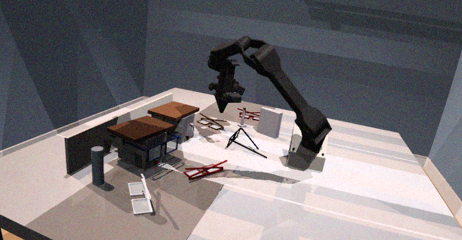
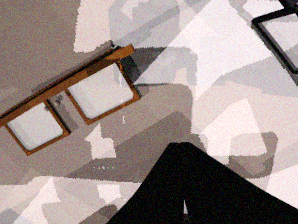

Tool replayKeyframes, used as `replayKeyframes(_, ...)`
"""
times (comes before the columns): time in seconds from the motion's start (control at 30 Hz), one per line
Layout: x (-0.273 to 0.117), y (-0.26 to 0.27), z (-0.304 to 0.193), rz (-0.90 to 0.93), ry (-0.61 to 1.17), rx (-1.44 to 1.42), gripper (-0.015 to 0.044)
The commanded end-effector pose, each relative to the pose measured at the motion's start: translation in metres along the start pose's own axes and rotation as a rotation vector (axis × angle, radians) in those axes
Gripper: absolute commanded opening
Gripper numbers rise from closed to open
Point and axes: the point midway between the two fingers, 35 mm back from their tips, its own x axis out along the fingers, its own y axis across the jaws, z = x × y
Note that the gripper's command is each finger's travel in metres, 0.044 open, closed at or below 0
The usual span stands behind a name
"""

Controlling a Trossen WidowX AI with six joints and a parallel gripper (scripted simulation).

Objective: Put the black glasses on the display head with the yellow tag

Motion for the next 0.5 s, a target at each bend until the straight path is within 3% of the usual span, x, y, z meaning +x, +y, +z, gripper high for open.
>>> replayKeyframes(0.0, 0.0, 0.0, 0.0, 0.0, 0.0, 0.0, 0.0026)
replayKeyframes(0.23, 0.0, 0.0, 0.0, 0.0, 0.0, 0.0, 0.02)
replayKeyframes(0.47, 0.0, 0.0, 0.0, 0.0, 0.0, 0.0, 0.02)
